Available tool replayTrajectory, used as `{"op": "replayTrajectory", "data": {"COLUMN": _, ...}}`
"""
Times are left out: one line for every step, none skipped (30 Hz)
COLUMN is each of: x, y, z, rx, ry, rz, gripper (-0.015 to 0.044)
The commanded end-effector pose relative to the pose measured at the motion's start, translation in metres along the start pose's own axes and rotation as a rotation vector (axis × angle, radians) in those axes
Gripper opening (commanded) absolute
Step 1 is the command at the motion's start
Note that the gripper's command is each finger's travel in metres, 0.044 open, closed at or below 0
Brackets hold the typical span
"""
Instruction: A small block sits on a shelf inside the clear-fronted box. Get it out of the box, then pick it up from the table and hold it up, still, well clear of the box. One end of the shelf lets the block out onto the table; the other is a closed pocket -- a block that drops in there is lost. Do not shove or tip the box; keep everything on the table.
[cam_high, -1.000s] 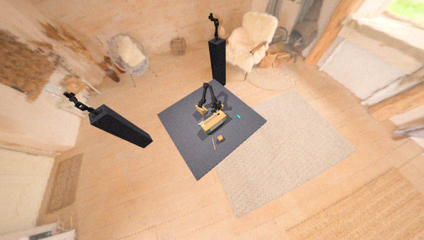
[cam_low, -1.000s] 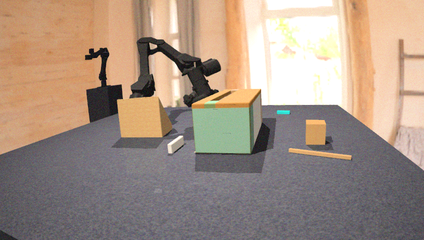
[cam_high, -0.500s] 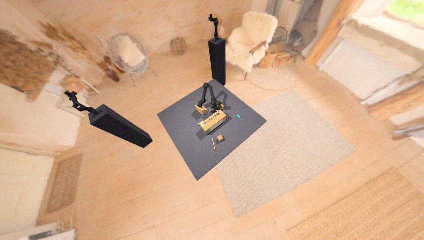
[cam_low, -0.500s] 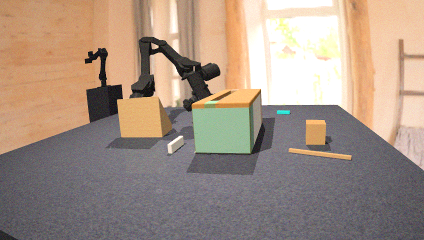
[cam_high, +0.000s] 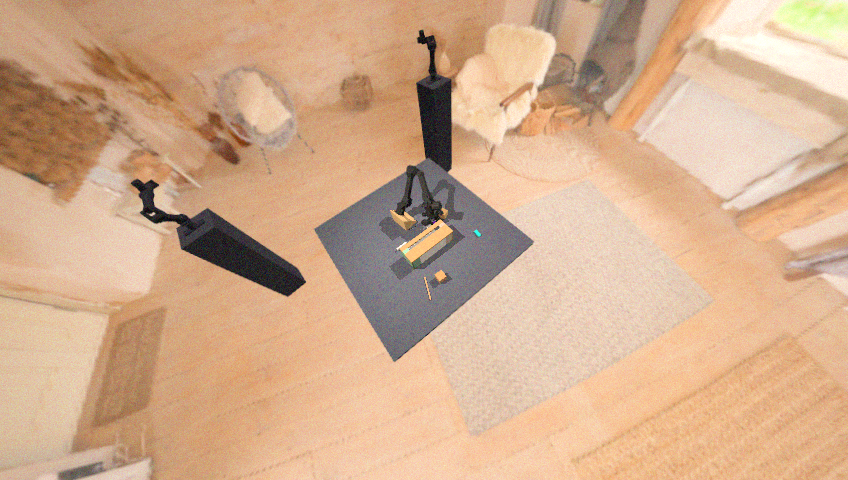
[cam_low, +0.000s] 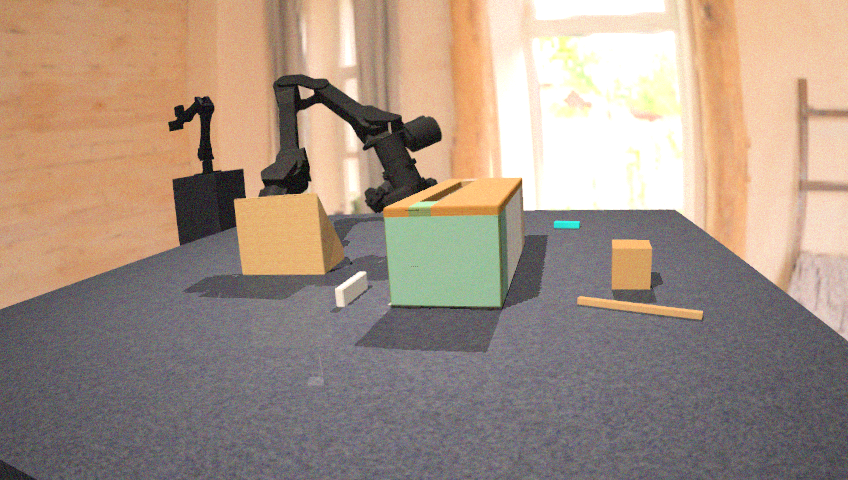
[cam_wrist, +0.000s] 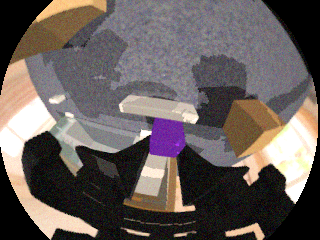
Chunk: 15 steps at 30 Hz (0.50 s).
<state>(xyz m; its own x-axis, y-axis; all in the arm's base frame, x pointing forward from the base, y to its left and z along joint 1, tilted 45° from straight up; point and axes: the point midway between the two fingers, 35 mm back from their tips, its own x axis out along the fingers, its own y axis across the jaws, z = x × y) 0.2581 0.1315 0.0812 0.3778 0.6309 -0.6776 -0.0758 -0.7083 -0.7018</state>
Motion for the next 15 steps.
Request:
{"op": "replayTrajectory", "data": {"x": -0.022, "y": -0.002, "z": -0.011, "rx": -0.009, "ry": 0.008, "rz": -0.007, "gripper": 0.0}}
{"op": "replayTrajectory", "data": {"x": -0.026, "y": -0.003, "z": -0.013, "rx": -0.009, "ry": 0.008, "rz": -0.008, "gripper": 0.0}}
{"op": "replayTrajectory", "data": {"x": -0.031, "y": -0.003, "z": -0.014, "rx": -0.009, "ry": 0.009, "rz": -0.008, "gripper": 0.0}}
{"op": "replayTrajectory", "data": {"x": -0.035, "y": -0.003, "z": -0.015, "rx": -0.009, "ry": 0.009, "rz": -0.009, "gripper": 0.0}}
{"op": "replayTrajectory", "data": {"x": -0.037, "y": -0.003, "z": -0.016, "rx": -0.009, "ry": 0.009, "rz": -0.01, "gripper": 0.0}}
{"op": "replayTrajectory", "data": {"x": -0.038, "y": -0.003, "z": -0.016, "rx": -0.009, "ry": 0.01, "rz": -0.01, "gripper": 0.0}}
{"op": "replayTrajectory", "data": {"x": -0.038, "y": -0.003, "z": -0.016, "rx": -0.009, "ry": 0.01, "rz": -0.01, "gripper": 0.0}}
{"op": "replayTrajectory", "data": {"x": -0.038, "y": -0.003, "z": -0.016, "rx": -0.009, "ry": 0.01, "rz": -0.01, "gripper": 0.0}}
{"op": "replayTrajectory", "data": {"x": -0.038, "y": -0.003, "z": -0.016, "rx": -0.009, "ry": 0.01, "rz": -0.01, "gripper": 0.0}}
{"op": "replayTrajectory", "data": {"x": -0.038, "y": -0.003, "z": -0.016, "rx": -0.002, "ry": 0.009, "rz": -0.01, "gripper": 0.0}}
{"op": "replayTrajectory", "data": {"x": -0.039, "y": -0.003, "z": -0.016, "rx": 0.018, "ry": 0.008, "rz": -0.01, "gripper": 0.0}}
{"op": "replayTrajectory", "data": {"x": -0.039, "y": -0.002, "z": -0.016, "rx": 0.052, "ry": 0.007, "rz": -0.01, "gripper": 0.0}}
{"op": "replayTrajectory", "data": {"x": -0.04, "y": -0.001, "z": -0.016, "rx": 0.093, "ry": 0.005, "rz": -0.01, "gripper": 0.0}}
{"op": "replayTrajectory", "data": {"x": -0.04, "y": -0.001, "z": -0.016, "rx": 0.134, "ry": 0.003, "rz": -0.01, "gripper": 0.0}}
{"op": "replayTrajectory", "data": {"x": -0.041, "y": 0.0, "z": -0.017, "rx": 0.175, "ry": 0.001, "rz": -0.009, "gripper": 0.0}}
